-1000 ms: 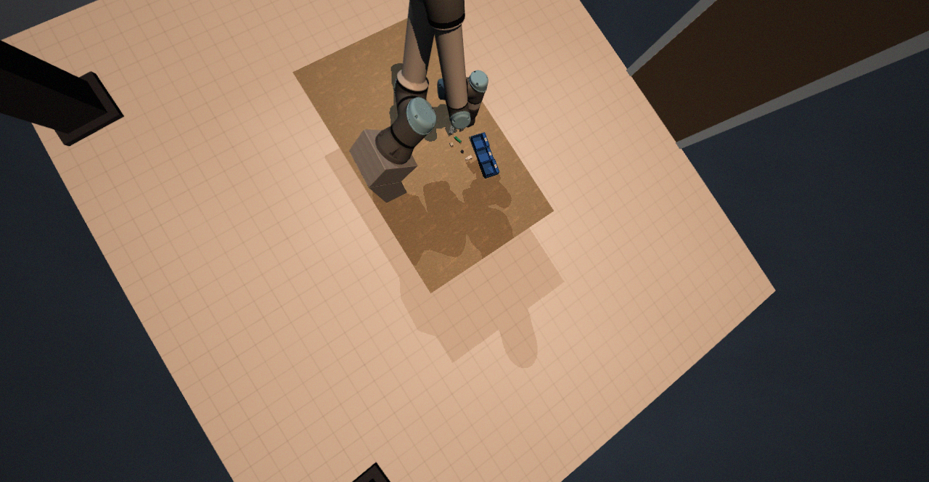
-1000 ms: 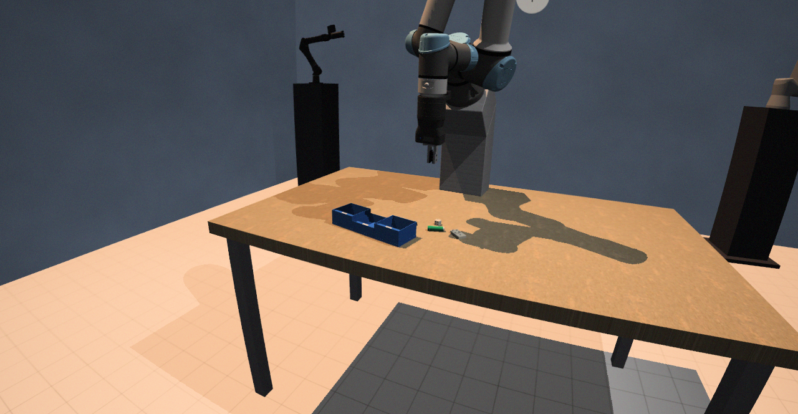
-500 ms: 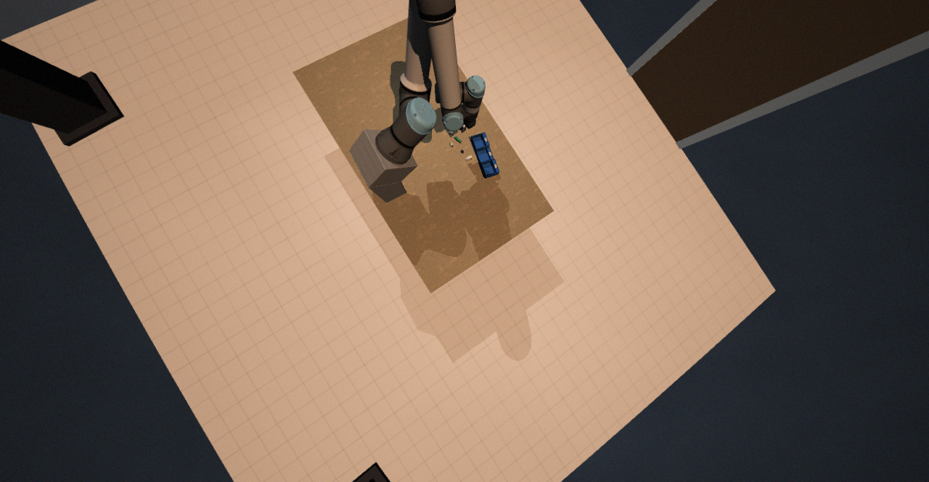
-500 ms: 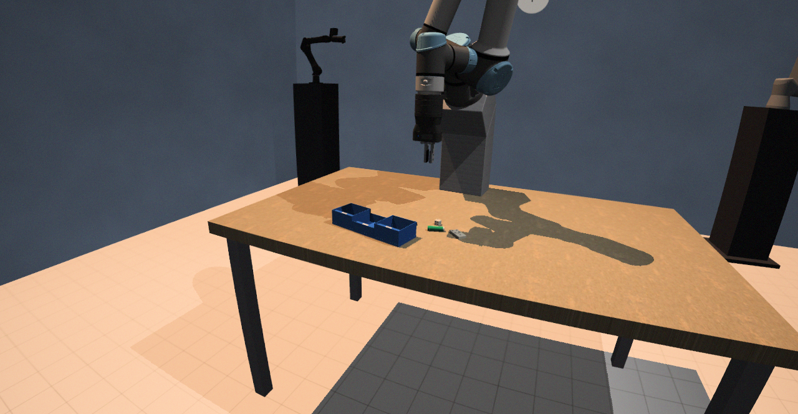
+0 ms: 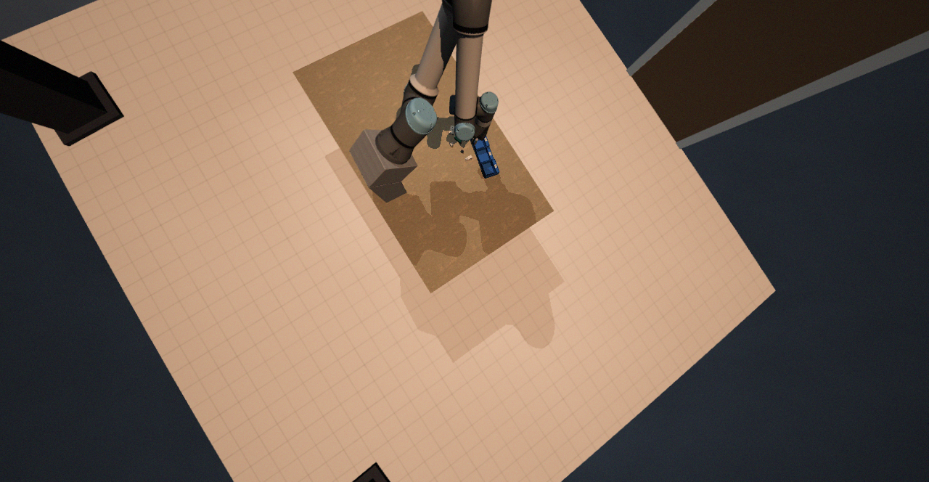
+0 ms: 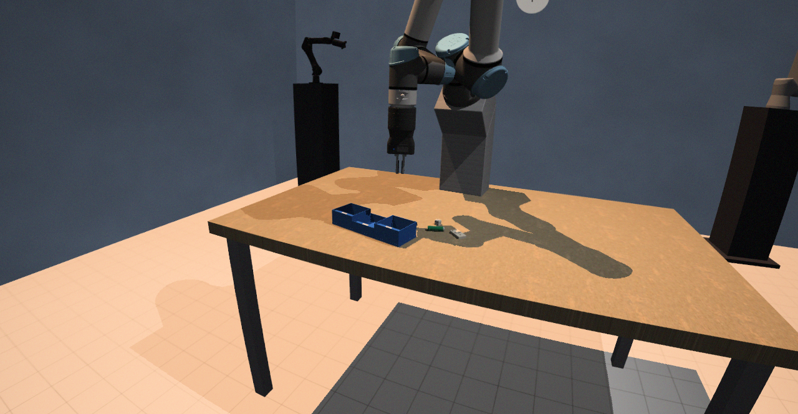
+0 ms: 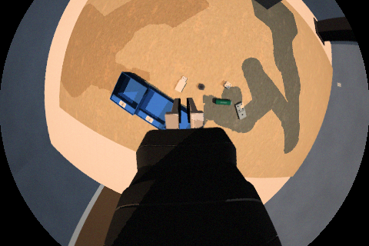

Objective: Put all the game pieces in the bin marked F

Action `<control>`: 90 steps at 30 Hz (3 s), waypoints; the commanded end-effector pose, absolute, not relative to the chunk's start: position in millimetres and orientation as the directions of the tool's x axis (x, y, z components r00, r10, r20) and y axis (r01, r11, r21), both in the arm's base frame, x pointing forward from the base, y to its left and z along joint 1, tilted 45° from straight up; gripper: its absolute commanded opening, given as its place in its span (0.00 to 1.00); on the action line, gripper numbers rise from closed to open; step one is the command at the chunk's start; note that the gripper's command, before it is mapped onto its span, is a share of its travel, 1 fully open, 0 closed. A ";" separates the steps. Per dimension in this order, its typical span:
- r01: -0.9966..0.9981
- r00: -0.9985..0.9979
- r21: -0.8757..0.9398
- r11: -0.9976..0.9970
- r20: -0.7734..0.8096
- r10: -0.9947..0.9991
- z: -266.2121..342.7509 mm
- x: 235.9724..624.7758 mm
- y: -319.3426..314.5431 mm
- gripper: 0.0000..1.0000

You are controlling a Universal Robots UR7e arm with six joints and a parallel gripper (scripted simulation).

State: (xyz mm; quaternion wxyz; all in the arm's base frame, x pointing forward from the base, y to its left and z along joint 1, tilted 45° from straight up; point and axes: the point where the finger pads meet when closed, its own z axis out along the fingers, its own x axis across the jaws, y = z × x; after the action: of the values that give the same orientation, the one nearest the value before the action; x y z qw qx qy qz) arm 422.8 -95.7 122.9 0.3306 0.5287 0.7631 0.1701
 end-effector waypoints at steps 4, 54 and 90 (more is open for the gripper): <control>0.629 -0.360 0.535 0.564 -0.443 0.821 113.9 462.9 -150.0 0.31; -0.125 -0.707 -0.269 0.955 -0.651 -0.276 104.7 516.5 -238.8 0.31; -0.594 -0.395 -0.652 0.472 -0.274 -0.877 105.1 517.2 -239.1 0.31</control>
State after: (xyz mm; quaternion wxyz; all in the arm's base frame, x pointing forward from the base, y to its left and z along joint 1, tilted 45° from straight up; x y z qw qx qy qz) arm 517.0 -238.7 104.4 0.3115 -0.4215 0.8215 -0.2247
